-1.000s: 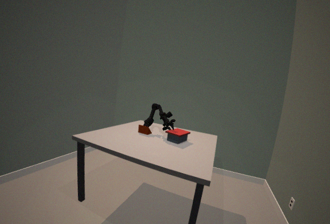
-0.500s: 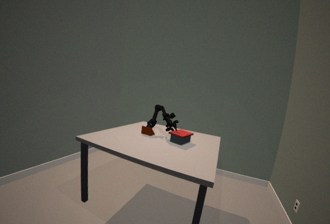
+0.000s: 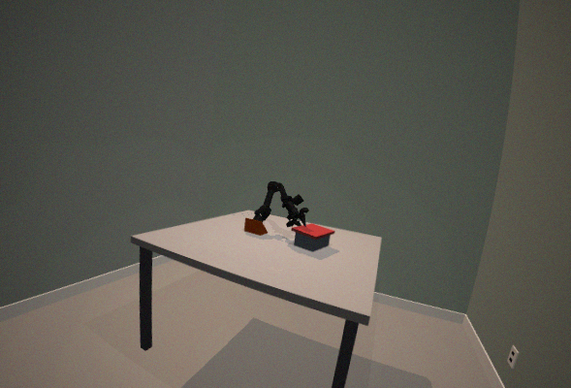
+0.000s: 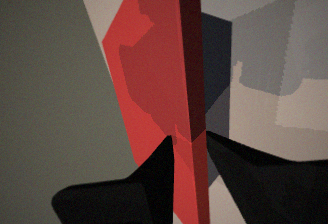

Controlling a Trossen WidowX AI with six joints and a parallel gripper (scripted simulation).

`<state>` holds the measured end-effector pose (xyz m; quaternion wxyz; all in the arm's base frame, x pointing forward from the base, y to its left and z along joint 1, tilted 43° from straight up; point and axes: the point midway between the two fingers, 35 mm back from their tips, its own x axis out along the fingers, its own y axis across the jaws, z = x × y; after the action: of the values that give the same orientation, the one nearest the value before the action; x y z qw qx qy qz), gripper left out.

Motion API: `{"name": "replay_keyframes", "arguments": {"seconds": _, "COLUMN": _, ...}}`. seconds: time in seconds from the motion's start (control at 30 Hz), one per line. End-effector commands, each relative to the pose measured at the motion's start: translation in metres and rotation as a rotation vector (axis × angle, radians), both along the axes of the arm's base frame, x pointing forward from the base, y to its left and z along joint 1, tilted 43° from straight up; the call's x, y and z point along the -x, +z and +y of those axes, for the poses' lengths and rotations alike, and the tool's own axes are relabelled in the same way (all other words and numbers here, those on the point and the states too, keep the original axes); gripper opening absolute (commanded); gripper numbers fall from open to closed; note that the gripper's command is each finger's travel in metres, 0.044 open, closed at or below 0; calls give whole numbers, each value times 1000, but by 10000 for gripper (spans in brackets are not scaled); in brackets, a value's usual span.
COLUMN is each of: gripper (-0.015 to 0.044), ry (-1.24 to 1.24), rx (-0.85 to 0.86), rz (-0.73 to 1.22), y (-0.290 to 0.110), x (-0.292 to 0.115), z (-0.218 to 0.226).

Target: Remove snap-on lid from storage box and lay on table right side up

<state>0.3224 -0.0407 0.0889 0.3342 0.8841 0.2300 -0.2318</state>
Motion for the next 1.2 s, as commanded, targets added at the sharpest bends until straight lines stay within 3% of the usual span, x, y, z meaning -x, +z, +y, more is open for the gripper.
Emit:
{"name": "replay_keyframes", "arguments": {"seconds": 0.0, "gripper": 0, "ry": -2, "rx": 4, "rz": -6, "y": 2, "x": 0, "z": -3}}
{"name": "replay_keyframes", "arguments": {"seconds": 1.17, "gripper": 0, "ry": -5, "rx": 2, "rz": -3, "y": 5, "x": 0, "z": -5}}
